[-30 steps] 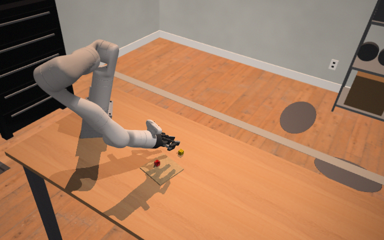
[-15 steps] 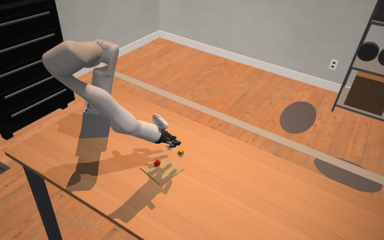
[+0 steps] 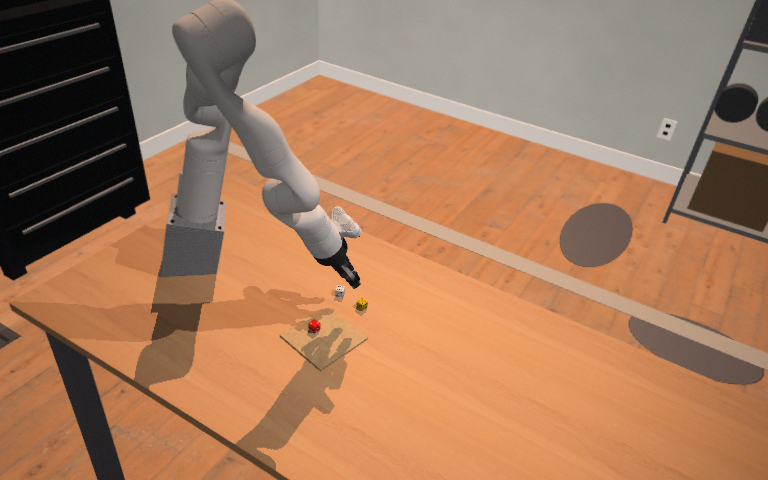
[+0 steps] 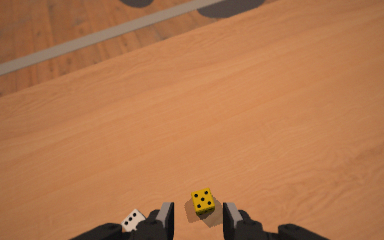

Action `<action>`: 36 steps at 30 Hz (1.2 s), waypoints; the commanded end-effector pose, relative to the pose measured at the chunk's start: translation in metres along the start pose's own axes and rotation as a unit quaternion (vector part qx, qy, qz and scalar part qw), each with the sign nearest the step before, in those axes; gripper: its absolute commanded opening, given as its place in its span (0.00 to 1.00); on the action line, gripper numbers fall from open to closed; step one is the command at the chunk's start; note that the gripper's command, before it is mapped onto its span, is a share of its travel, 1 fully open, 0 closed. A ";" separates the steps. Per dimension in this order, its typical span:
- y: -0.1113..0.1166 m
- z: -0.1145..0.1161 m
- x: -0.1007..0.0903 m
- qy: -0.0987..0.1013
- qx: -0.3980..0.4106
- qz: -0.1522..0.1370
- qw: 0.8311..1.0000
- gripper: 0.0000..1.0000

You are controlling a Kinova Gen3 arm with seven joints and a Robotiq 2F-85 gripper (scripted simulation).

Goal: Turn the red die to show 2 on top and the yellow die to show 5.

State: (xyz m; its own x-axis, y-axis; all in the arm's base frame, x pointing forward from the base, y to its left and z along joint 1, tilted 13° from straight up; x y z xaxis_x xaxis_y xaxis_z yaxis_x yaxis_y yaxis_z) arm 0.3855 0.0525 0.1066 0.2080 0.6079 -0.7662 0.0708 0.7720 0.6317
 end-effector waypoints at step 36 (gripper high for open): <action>0.090 0.004 0.005 0.015 -0.050 -0.237 0.970 0.35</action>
State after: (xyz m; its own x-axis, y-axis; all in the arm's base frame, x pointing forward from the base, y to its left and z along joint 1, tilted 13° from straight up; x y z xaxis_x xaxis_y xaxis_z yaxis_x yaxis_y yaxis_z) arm 0.3982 0.1121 0.1579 0.1462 0.1833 -0.9721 0.0850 0.9767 0.1970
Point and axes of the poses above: the point where the finger pads meet when closed, its own x axis out along the fingers, its own z axis across the jaws, y = z × x, the point moved 8 cm from there along -x, back along the fingers, and after that the axes turned 7 degrees about -x, right-handed, at the moved point
